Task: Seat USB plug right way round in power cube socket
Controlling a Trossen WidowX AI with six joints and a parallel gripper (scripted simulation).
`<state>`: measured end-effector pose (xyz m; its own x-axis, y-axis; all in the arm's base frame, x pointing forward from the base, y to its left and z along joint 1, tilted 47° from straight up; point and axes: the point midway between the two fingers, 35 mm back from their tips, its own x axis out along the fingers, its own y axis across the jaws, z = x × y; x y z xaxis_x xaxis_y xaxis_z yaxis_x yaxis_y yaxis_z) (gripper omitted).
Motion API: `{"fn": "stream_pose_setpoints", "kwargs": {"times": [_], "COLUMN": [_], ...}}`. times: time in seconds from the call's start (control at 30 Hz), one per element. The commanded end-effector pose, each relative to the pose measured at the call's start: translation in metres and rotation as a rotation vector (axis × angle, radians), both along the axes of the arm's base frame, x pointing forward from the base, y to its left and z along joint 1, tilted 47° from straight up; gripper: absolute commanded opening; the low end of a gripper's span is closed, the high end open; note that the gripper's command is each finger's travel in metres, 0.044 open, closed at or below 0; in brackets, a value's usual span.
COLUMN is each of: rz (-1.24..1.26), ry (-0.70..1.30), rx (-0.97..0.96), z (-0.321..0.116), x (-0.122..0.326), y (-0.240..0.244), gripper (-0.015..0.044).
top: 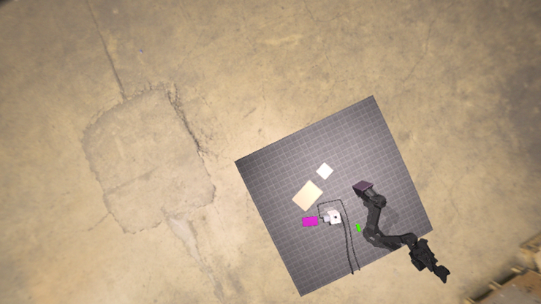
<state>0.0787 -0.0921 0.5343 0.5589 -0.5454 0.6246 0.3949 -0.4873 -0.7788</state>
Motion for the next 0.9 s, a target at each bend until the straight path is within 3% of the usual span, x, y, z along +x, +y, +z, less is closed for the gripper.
{"fn": "stream_pose_setpoints", "kwargs": {"times": [0.0, 0.23, 0.47, 0.67, 0.87], "rz": [0.005, 0.182, 0.397, 0.563, 0.683], "ry": [-0.004, -0.064, 0.059, 0.199, 0.521], "rx": [0.009, 0.37, 0.802, 1.091, 1.373], "z": [0.0, -0.032, -0.116, -0.183, -0.277], "x": [-0.001, -0.001, 0.075, 0.145, 0.219], "y": [-0.003, -0.102, -0.173, -0.173, -0.133], "gripper": [0.0426, 0.044, 0.044, 0.044, 0.044]}}
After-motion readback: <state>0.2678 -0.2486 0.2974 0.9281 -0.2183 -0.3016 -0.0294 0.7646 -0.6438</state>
